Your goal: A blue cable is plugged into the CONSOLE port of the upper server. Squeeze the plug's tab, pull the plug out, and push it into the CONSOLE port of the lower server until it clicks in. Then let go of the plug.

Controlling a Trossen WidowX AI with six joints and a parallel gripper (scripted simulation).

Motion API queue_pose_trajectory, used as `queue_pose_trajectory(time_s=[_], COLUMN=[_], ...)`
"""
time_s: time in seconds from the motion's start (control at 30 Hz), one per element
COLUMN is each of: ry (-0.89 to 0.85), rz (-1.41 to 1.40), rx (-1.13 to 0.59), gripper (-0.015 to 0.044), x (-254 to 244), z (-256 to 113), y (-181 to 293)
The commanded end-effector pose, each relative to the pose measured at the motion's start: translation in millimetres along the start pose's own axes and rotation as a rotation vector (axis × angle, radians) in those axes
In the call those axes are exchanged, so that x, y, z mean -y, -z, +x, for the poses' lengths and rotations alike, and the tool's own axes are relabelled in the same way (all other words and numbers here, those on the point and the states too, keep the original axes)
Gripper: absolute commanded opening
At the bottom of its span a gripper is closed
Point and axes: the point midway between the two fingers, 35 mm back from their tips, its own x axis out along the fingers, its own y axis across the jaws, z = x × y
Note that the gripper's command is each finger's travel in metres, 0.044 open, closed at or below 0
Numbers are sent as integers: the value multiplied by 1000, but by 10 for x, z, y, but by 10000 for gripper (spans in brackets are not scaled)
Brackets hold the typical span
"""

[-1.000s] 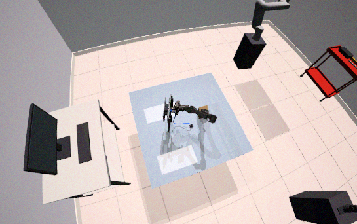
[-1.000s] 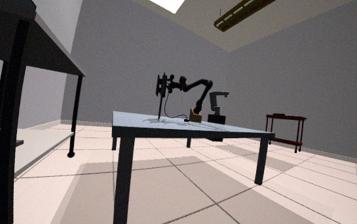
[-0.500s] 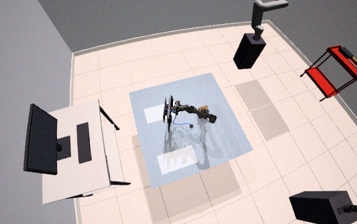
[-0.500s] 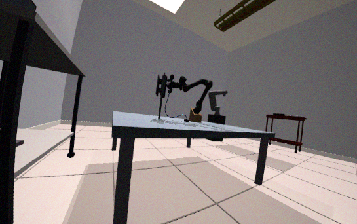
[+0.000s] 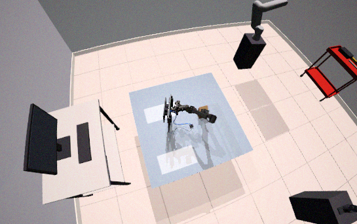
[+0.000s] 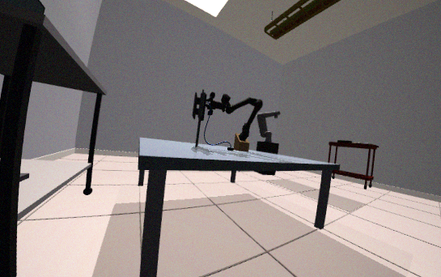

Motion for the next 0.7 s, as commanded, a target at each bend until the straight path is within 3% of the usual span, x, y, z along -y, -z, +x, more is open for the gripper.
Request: queue_pose_trajectory(time_s=[0.0,0.23,0.67], ry=[2,2,-2], rz=[1,1,3], rx=[1,1,2], gripper=[46,0,0], x=[6,6,3], z=[0,0,-39], y=[-1,-1,12])
